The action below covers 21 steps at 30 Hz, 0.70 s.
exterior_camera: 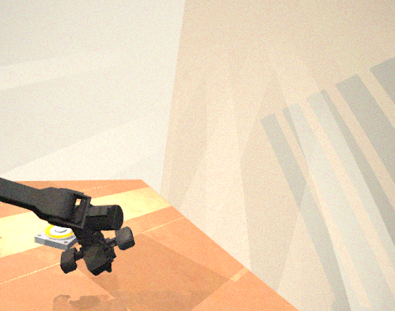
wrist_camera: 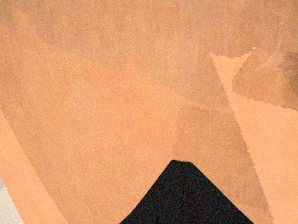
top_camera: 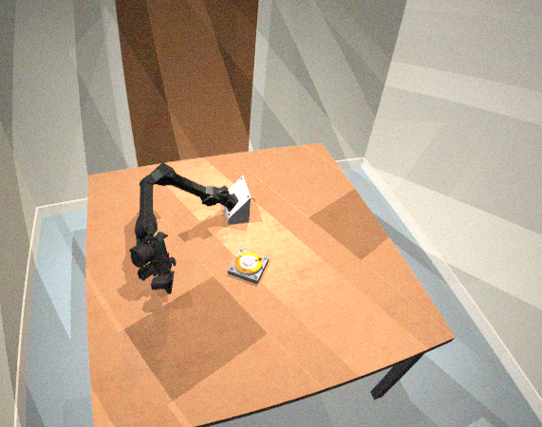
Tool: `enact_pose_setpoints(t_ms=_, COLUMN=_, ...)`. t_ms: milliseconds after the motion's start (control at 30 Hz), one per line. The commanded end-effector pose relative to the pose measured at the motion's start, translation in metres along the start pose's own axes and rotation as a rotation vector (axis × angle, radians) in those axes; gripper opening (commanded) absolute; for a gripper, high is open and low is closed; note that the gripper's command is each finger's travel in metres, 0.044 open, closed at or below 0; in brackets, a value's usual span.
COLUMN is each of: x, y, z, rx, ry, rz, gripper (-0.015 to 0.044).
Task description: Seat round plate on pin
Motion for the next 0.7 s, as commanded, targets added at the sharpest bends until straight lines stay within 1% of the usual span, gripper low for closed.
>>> enact_pose_setpoints(t_ms=0, x=0.012, y=-0.068, z=0.008, rx=0.12, ry=-0.05, rz=-0.205, gripper=0.0)
enact_pose_setpoints(t_ms=67, x=0.014, y=-0.1, z=0.01, rx=0.171, ry=-0.074, rz=-0.305, gripper=0.0)
enact_pose_setpoints(t_ms=133, x=0.014, y=-0.117, z=0.01, rx=0.196, ry=-0.09, rz=-0.366, gripper=0.0)
enact_pose_setpoints(t_ms=200, x=0.011, y=-0.161, z=0.009, rx=0.253, ry=-0.132, rz=-0.53, gripper=0.0)
enact_pose_setpoints(t_ms=333, x=0.001, y=-0.221, z=0.002, rx=0.32, ry=-0.192, rz=-0.783, gripper=0.0)
enact_pose_setpoints(t_ms=400, x=-0.003, y=-0.236, z=0.0, rx=0.334, ry=-0.207, rz=-0.851, gripper=0.0)
enact_pose_setpoints(t_ms=500, x=-0.024, y=-0.289, z=-0.014, rx=0.373, ry=-0.27, rz=-1.131, gripper=0.0)
enact_pose_setpoints(t_ms=600, x=-0.046, y=-0.328, z=-0.027, rx=0.385, ry=-0.326, rz=-1.374, gripper=0.0)
enact_pose_setpoints(t_ms=667, x=-0.052, y=-0.336, z=-0.03, rx=0.384, ry=-0.34, rz=-1.434, gripper=0.0)
Point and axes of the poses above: the point midway between the two fingers, 35 mm back from their tips, its own z axis out along the fingers, its own x axis across the jaws, y = z × x, the point moved 4 cm from there along -z, back along the fingers, and after that the axes turned 7 degrees about -z, right-handed, at the moved point
